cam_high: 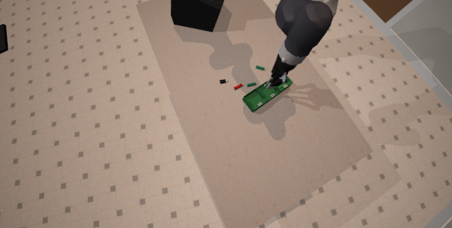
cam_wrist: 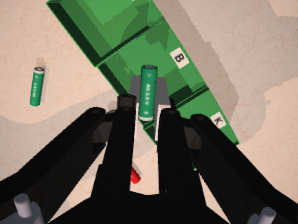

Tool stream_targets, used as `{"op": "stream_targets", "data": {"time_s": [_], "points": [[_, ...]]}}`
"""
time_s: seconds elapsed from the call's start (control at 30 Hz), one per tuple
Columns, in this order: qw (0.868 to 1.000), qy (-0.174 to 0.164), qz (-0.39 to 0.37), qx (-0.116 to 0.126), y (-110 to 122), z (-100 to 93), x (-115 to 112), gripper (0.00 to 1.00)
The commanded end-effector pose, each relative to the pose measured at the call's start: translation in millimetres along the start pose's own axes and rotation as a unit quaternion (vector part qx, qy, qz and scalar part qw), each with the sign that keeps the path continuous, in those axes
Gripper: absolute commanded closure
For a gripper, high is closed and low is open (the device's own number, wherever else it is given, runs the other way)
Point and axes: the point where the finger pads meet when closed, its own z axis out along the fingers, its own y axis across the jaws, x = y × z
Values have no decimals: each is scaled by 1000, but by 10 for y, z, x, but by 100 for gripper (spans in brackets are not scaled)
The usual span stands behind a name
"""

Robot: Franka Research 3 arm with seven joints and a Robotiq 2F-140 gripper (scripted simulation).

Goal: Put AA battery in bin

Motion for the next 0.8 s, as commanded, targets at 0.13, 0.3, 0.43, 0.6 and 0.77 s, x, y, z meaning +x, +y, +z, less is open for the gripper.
{"op": "stream_targets", "data": {"time_s": [0.13, 0.3, 0.43, 0.6, 0.77], "points": [[993, 3, -115, 3, 0, 1, 17, 95], [987, 1, -163, 3, -1, 1, 19, 95], [978, 0, -210, 4, 0, 1, 21, 95], [963, 2, -270, 6, 1, 1, 21, 95], [949, 12, -314, 9, 2, 1, 20, 95]]}}
